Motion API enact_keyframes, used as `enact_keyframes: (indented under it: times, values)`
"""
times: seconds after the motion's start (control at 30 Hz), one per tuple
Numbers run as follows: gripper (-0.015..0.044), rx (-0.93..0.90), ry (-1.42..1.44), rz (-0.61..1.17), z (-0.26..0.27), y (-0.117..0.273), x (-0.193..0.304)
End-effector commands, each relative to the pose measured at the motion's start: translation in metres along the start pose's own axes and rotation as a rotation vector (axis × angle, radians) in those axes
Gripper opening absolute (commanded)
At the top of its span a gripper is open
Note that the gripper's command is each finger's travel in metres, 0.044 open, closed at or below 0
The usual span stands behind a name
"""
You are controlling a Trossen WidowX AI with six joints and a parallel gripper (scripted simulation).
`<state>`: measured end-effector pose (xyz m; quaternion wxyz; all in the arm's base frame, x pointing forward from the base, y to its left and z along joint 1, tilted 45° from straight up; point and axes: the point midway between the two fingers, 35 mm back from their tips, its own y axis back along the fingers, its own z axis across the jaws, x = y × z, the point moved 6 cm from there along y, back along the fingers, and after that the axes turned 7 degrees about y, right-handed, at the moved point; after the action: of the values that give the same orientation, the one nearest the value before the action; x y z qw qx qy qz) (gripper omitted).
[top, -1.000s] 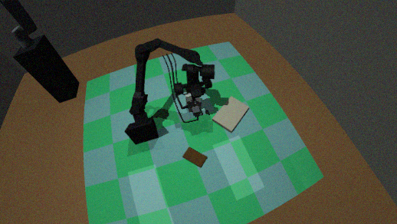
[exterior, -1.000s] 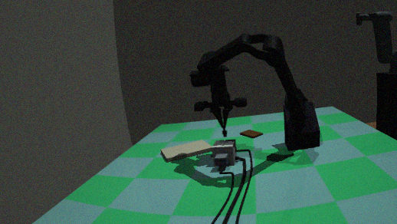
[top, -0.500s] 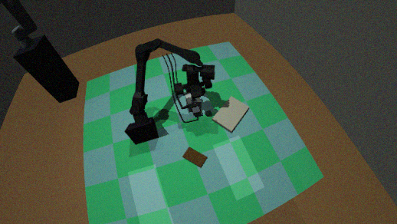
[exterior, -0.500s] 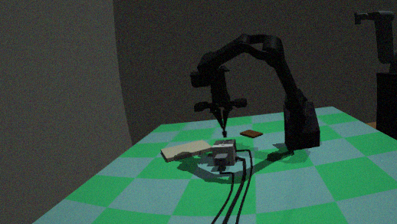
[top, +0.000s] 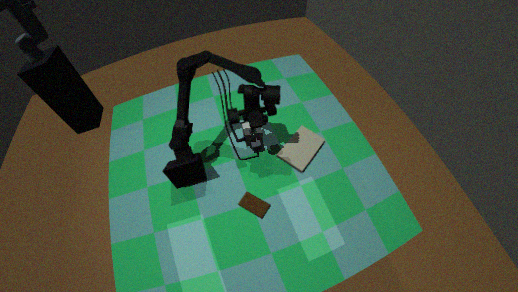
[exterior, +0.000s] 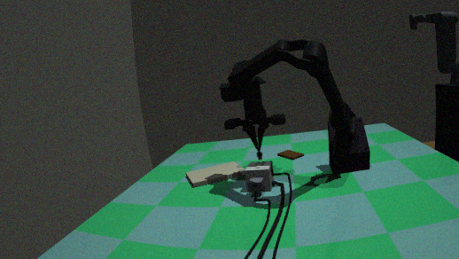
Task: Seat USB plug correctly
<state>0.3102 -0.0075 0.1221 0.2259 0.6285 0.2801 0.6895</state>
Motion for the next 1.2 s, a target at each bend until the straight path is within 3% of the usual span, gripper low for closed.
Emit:
enact_keyframes:
  times: [0.0,1.17]
  values:
    - [0.0,-0.003,0.005,0.007,0.0004,-0.0009,0.0001]
    - [0.0,-0.007,0.004,0.036,0.0009,-0.0052,0.0004]
